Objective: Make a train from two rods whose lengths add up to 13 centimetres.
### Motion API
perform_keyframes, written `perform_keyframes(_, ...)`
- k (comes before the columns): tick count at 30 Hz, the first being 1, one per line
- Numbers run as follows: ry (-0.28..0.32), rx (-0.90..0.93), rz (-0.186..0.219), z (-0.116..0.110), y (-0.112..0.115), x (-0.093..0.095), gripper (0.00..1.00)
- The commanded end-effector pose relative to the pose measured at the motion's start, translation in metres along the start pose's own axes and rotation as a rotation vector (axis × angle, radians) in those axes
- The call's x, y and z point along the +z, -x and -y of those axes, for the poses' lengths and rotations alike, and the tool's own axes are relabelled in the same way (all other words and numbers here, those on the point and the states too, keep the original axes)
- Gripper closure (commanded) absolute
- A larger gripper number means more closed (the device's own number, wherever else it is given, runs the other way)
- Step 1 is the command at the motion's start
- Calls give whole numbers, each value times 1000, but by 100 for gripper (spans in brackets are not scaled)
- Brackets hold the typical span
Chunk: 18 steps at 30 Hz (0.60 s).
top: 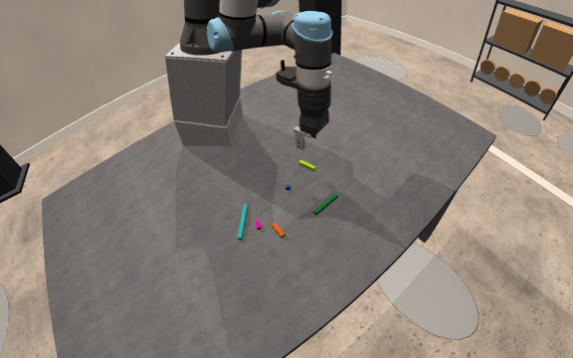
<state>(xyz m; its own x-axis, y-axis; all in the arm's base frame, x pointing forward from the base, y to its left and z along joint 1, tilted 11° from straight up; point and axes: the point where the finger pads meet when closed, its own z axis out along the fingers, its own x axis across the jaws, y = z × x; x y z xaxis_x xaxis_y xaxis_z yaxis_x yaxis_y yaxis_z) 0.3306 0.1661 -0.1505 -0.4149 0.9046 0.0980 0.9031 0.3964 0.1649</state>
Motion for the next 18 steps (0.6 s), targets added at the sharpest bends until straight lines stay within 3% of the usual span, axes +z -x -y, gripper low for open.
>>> perform_keyframes(1, 1, -4, 0, -1, 0, 0, 0)
perform_keyframes(10, 1, -65, 0, -5, 5, 1, 0)
perform_keyframes(18, 1, -264, 1, -20, 18, 6, 0)
